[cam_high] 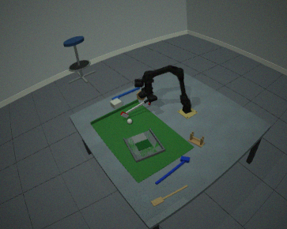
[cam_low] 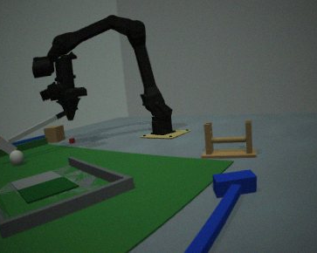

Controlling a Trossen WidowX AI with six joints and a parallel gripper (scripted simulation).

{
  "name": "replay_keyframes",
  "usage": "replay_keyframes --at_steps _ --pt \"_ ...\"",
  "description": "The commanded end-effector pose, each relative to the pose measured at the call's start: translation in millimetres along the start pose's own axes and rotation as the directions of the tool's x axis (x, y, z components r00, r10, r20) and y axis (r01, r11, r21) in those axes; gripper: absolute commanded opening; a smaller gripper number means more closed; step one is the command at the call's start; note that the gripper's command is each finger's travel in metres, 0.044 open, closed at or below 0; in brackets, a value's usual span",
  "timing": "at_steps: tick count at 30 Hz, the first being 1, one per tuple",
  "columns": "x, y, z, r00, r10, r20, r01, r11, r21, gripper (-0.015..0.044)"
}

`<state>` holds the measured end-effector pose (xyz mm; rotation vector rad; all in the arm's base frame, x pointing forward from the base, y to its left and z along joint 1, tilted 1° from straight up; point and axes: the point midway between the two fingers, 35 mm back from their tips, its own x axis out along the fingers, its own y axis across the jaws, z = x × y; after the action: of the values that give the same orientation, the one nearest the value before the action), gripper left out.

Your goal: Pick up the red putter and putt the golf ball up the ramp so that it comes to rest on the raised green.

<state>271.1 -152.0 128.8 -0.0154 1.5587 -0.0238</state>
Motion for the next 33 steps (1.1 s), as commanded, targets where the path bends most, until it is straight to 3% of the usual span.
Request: replay_keyframes --at_steps 1,19,33 --pt "7 0 -1 1.000 -0.001 -0.002 0.001 1.000 0.003 0.0000" --pt "15 0 -1 1.000 0.001 -0.001 -0.001 1.000 0.001 0.0000" --pt "18 -30 -1 1.000 -0.004 -0.002 0.004 1.000 0.003 0.0000"
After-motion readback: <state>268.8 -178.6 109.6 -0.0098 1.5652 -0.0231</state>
